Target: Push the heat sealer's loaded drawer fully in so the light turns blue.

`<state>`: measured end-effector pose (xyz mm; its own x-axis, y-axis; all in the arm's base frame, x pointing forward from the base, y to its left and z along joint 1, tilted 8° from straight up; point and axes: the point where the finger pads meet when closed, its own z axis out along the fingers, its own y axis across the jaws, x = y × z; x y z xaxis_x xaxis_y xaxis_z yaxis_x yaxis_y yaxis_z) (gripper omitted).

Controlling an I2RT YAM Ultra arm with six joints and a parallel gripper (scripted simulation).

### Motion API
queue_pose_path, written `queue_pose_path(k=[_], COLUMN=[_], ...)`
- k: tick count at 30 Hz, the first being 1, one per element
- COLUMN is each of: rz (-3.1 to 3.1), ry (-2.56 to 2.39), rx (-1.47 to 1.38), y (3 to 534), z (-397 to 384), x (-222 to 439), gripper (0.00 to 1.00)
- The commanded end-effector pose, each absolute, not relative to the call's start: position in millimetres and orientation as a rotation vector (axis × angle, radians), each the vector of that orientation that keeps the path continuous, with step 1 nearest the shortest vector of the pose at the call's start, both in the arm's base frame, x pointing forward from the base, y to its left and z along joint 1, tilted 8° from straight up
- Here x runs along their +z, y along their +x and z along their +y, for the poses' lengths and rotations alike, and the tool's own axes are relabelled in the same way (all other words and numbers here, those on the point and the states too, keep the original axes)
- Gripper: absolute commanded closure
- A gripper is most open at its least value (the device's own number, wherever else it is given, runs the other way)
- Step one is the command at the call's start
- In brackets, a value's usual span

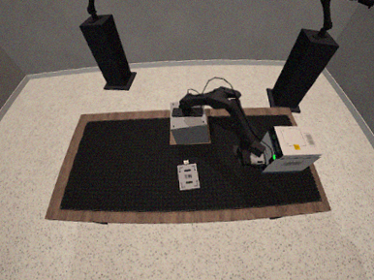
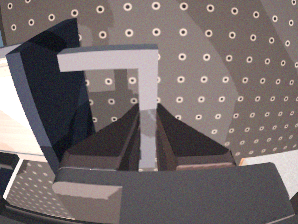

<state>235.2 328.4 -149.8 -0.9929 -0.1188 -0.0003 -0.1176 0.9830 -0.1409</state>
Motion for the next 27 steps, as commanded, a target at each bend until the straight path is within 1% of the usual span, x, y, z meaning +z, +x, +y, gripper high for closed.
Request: queue_pose_path(k=[1,5,6,27], rz=[3.097,3.097,3.097,3.097], ry=[-0.179,-0.179,-0.179,-0.18], rx=[-0.168,-0.168,-0.168,-0.17], y=[241.7,241.7,241.7,241.5], z=[343.6,343.6,343.6,343.2], x=[-144.4,-144.4,-144.4,-144.4], gripper=[1.0,1.0,0.55,0.55])
